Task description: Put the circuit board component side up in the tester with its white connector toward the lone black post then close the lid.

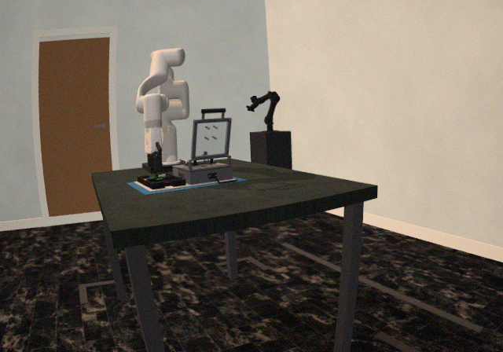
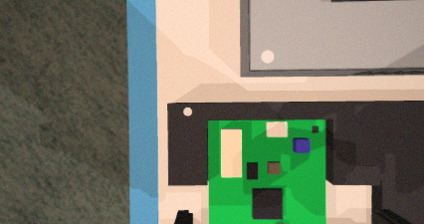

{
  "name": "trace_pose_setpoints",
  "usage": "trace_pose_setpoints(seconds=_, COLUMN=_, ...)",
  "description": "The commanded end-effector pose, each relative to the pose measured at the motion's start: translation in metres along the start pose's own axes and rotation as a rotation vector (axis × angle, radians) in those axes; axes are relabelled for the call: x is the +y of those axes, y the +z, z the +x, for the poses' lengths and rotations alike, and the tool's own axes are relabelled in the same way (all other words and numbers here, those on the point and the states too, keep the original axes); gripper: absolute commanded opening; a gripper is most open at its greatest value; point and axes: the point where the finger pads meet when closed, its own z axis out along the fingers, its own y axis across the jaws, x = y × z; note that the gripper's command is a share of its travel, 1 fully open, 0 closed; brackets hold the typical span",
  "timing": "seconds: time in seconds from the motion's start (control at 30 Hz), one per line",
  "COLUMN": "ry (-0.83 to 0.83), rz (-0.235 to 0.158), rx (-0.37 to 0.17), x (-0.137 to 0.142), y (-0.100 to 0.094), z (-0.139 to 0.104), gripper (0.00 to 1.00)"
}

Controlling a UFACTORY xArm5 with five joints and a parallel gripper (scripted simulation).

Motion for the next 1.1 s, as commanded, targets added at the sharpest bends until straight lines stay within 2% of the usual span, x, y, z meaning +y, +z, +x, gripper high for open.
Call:
trace_pose_setpoints(seconds=0.0, ry=0.000, rz=-0.003, rx=-0.002, x=0.001, y=0.005, z=-0.001, gripper=1.00)
trace_pose_setpoints(seconds=0.57, ry=0.000, rz=-0.003, rx=-0.002, x=0.002, y=0.025, z=-0.001, gripper=1.00)
trace_pose_setpoints(seconds=1.07, ry=0.000, rz=-0.003, rx=-0.002, x=0.002, y=0.027, z=-0.001, gripper=1.00)
